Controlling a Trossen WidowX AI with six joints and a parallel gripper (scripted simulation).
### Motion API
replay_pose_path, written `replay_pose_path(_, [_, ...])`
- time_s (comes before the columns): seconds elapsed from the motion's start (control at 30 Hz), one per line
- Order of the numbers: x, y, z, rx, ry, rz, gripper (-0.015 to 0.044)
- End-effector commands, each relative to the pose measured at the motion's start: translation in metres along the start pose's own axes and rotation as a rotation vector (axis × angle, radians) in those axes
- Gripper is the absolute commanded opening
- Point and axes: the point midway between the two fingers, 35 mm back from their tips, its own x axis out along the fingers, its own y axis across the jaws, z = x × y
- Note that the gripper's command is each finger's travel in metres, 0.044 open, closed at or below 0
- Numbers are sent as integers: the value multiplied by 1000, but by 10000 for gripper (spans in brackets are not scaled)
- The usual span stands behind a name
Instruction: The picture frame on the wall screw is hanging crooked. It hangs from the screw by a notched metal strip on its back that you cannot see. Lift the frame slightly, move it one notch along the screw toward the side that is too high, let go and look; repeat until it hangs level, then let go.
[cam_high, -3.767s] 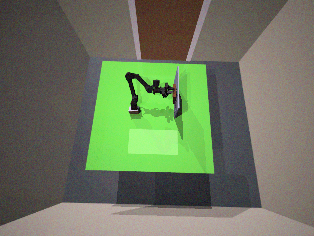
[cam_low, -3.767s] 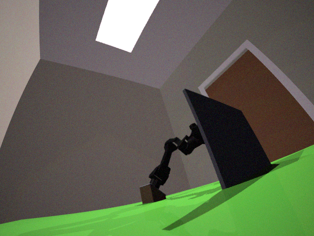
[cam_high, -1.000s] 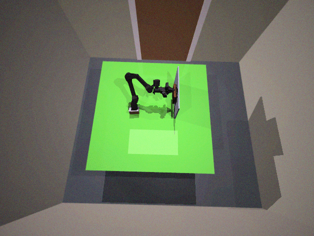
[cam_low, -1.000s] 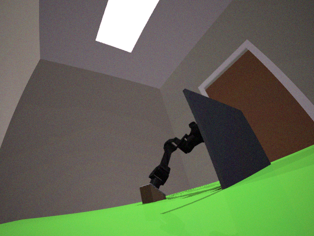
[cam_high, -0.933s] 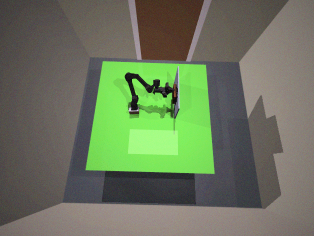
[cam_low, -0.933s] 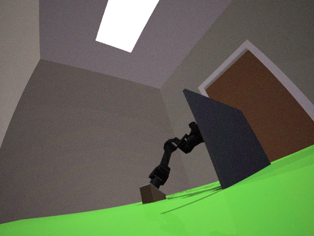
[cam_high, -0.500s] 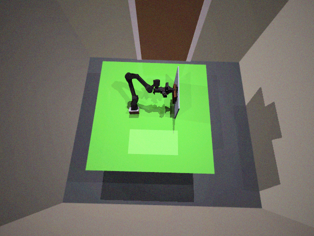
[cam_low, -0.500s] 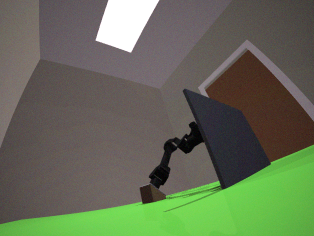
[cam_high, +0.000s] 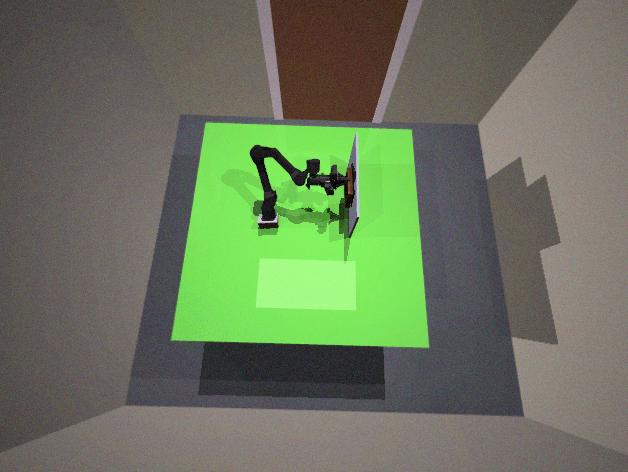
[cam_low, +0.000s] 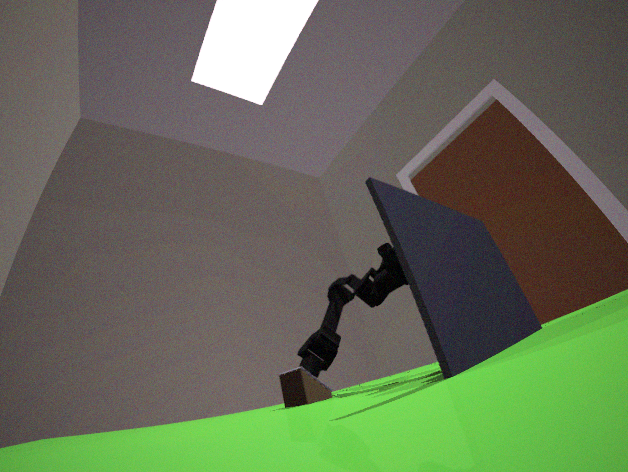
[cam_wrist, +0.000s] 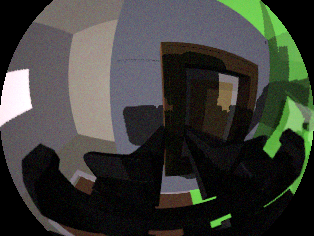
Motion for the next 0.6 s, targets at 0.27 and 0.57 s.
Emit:
replay_pose_path(0.27, [0,2,4,2,-3,10,0])
replay_pose_path(0.57, [0,2,6,1,-3,10,0])
